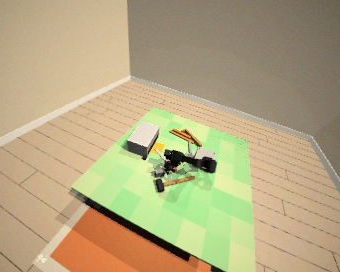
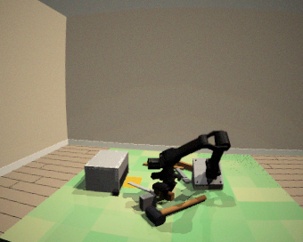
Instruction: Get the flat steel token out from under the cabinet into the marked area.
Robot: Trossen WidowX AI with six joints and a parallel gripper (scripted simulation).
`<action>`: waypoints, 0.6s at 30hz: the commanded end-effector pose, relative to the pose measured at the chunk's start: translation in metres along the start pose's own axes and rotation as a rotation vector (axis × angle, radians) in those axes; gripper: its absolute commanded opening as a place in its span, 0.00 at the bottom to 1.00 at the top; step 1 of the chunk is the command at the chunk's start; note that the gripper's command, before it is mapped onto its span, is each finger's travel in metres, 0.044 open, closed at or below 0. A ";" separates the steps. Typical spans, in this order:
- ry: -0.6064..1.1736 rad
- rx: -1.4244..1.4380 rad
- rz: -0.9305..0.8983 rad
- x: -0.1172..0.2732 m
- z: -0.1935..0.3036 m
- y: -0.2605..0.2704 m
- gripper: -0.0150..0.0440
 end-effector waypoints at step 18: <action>-0.004 -0.019 0.000 0.001 -0.023 -0.020 0.25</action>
Point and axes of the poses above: the point midway between the two fingers, 35 mm back from their tips, its own x axis back along the fingers, its own y axis across the jaws, z = x × y, the point moved 9 cm from there along x, back along the fingers, and after that the axes turned 10 degrees about -x, right-handed, at the moved point
